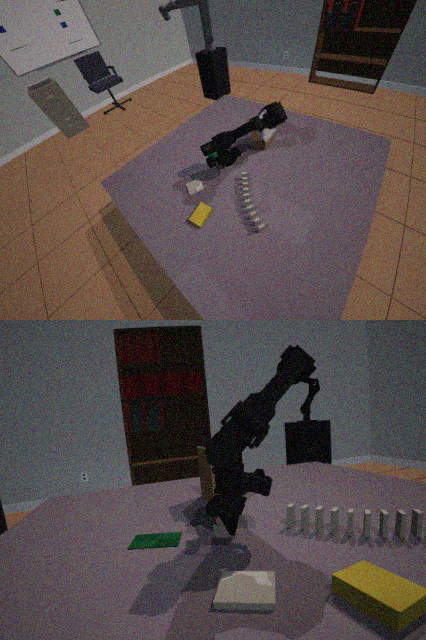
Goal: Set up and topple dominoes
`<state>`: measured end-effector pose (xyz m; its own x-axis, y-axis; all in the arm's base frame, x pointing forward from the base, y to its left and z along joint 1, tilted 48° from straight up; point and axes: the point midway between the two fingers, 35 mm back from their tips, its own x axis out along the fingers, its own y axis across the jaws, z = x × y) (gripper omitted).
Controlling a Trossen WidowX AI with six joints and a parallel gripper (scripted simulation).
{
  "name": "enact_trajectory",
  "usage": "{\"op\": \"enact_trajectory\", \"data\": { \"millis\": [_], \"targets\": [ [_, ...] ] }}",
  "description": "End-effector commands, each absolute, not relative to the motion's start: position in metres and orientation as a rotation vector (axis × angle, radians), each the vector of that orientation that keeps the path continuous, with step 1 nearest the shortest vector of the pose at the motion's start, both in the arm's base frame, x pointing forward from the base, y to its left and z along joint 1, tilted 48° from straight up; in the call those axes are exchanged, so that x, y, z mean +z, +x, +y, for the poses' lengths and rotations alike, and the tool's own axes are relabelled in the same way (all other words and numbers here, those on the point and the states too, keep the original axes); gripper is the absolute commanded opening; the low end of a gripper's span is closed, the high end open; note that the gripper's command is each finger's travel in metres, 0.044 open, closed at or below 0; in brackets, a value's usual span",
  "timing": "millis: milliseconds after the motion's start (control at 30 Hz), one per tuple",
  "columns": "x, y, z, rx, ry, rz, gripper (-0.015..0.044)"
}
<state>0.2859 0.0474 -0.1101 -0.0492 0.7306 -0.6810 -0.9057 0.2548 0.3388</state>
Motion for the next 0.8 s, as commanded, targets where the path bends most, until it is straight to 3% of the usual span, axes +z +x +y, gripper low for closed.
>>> {"op": "enact_trajectory", "data": {
  "millis": [0,167,333,533,767],
  "targets": [
    [-0.11,0.286,0.048,1.346,-0.237,0.904,0.003],
    [-0.102,0.287,0.04,1.346,-0.238,0.904,0.003],
    [-0.051,0.294,-0.01,1.344,-0.242,0.907,0.003],
    [-0.049,0.294,-0.012,1.335,-0.228,0.919,0.003],
    [-0.065,0.268,-0.032,0.929,0.312,1.331,0.003]
  ]
}}
